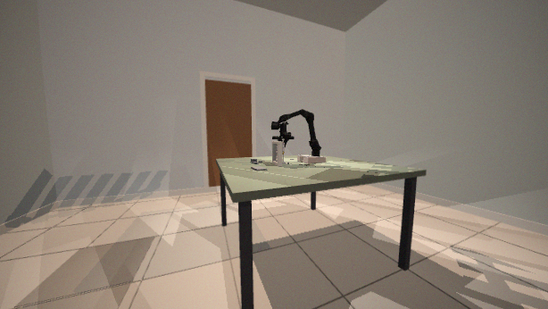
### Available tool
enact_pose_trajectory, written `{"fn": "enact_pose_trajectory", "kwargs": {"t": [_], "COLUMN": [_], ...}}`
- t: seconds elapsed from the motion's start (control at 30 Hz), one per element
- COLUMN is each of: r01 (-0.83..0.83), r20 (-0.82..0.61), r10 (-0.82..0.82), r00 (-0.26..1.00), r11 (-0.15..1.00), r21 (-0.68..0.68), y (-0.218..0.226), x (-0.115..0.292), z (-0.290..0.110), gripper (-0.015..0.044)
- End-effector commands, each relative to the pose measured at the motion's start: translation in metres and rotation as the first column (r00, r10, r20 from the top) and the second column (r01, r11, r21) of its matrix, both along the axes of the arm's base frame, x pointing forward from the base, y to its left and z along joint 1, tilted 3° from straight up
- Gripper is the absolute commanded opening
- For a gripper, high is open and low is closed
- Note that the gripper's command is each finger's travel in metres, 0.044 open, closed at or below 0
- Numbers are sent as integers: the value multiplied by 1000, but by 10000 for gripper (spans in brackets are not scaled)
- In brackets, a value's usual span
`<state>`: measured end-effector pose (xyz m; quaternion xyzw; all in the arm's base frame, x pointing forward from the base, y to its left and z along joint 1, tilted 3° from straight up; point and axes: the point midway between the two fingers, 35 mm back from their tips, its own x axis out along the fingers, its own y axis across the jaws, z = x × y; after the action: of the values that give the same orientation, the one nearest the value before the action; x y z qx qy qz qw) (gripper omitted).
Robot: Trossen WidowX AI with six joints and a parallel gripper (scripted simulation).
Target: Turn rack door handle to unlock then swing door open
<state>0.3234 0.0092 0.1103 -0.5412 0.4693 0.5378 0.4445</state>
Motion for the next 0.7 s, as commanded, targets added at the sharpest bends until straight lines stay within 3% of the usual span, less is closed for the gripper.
{"fn": "enact_pose_trajectory", "kwargs": {"t": [0.0, 0.67], "r01": [43, 424], "r20": [0, 11], "r10": [-43, -424], "r00": [999, 906], "r11": [999, 906], "r21": [2, -3], "y": [1, 11], "x": [-2, -21], "z": [-1, 0], "gripper": [11, 11]}}
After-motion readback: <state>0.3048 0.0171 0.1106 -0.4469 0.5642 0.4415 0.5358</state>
